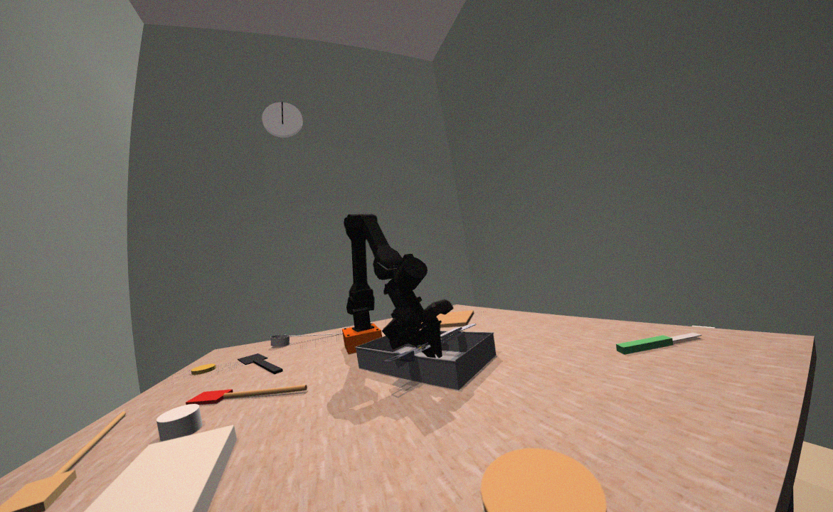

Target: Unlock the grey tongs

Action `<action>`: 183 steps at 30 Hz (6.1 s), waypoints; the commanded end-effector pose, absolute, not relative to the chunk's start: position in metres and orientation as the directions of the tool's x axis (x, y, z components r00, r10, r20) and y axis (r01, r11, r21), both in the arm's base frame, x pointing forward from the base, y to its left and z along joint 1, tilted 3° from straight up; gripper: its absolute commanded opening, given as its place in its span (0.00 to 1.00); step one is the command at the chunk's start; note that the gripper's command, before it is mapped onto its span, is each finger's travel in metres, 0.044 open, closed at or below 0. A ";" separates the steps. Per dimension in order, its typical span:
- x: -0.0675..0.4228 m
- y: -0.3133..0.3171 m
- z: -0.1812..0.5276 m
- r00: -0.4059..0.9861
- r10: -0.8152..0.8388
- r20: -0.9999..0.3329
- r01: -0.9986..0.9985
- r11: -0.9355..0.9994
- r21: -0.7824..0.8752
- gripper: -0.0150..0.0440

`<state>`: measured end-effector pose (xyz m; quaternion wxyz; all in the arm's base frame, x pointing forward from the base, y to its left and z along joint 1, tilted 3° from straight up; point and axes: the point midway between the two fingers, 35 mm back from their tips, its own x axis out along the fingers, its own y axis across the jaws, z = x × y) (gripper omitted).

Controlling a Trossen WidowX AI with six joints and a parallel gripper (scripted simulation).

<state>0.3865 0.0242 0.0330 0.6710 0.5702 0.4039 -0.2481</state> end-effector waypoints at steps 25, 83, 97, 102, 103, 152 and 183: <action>0.382 0.024 0.109 0.496 0.109 -0.862 0.831 0.228 0.507 0.00; 0.359 0.116 0.106 0.081 0.013 -0.997 0.796 0.601 0.072 0.00; 0.325 0.195 0.106 0.078 0.019 -0.997 0.543 0.838 0.058 0.00; 0.308 0.222 0.106 0.078 0.020 -0.997 0.434 0.899 0.052 0.00; 0.305 0.228 0.106 0.078 0.022 -0.997 0.413 0.909 0.052 0.00; 0.074 0.379 0.097 0.056 0.034 -0.998 -0.637 0.771 -0.009 0.00; -0.052 0.390 0.094 0.086 0.111 -0.990 -0.936 0.349 -0.042 0.00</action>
